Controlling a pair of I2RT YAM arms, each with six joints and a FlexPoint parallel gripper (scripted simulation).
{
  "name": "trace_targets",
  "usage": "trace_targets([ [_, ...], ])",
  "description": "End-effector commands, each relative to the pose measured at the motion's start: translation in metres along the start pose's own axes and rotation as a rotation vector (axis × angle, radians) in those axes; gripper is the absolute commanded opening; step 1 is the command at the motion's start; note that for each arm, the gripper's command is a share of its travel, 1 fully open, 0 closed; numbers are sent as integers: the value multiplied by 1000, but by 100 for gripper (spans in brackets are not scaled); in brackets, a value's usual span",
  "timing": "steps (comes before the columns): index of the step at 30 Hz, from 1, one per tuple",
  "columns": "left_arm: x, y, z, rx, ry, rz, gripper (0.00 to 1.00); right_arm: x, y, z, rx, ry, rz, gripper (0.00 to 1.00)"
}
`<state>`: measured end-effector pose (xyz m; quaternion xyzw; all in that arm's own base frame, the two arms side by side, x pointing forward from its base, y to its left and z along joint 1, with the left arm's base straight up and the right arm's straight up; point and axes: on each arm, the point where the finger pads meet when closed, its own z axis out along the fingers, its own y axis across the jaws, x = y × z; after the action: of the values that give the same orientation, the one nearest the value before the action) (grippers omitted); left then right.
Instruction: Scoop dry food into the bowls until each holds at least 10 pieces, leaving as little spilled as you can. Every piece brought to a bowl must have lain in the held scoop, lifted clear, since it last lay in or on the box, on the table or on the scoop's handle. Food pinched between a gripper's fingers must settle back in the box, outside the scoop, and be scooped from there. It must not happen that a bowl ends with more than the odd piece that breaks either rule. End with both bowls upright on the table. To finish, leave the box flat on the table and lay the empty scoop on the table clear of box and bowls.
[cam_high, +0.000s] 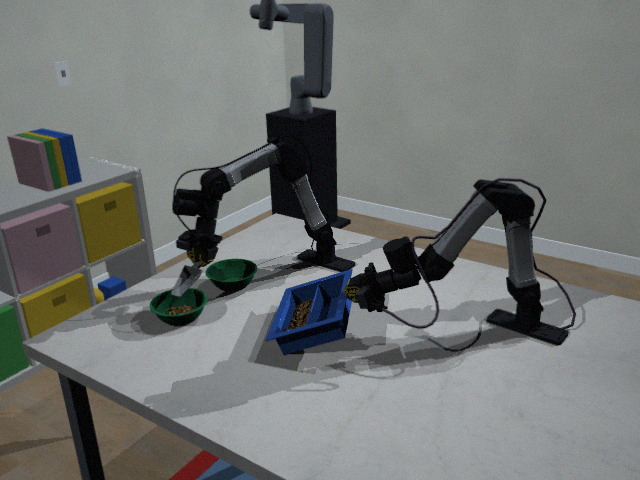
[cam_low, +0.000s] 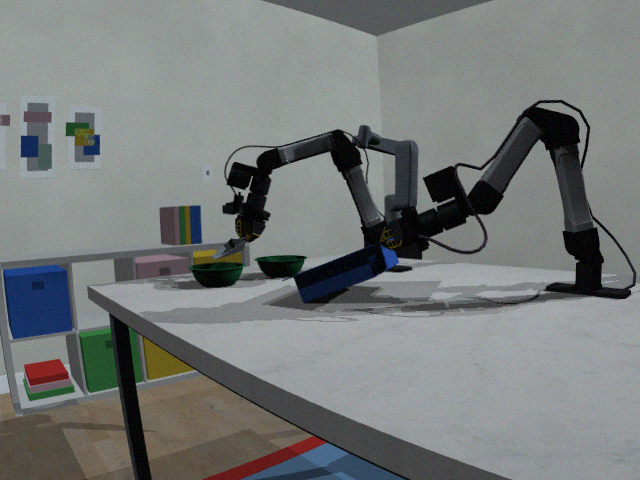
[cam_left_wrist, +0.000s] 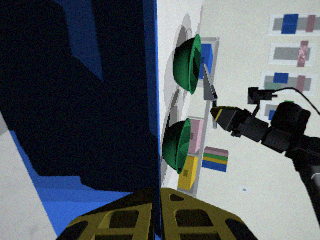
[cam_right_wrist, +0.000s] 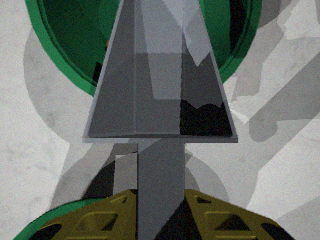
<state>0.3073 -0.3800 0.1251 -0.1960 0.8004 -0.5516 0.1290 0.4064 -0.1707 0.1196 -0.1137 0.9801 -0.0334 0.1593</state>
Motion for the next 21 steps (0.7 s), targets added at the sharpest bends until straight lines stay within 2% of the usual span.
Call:
trace_targets([
  [1, 3, -25, 4, 72, 10, 45, 0, -17, 1, -15, 41, -166, 158, 0],
  [6, 3, -25, 4, 72, 10, 45, 0, -14, 10, -10, 26, -205, 247, 0],
  [15, 3, -25, 4, 72, 10, 45, 0, -11, 5, -11, 48, -198, 253, 0],
  [21, 3, -25, 4, 72, 10, 45, 0, -22, -5, -13, 60, -217, 250, 0],
])
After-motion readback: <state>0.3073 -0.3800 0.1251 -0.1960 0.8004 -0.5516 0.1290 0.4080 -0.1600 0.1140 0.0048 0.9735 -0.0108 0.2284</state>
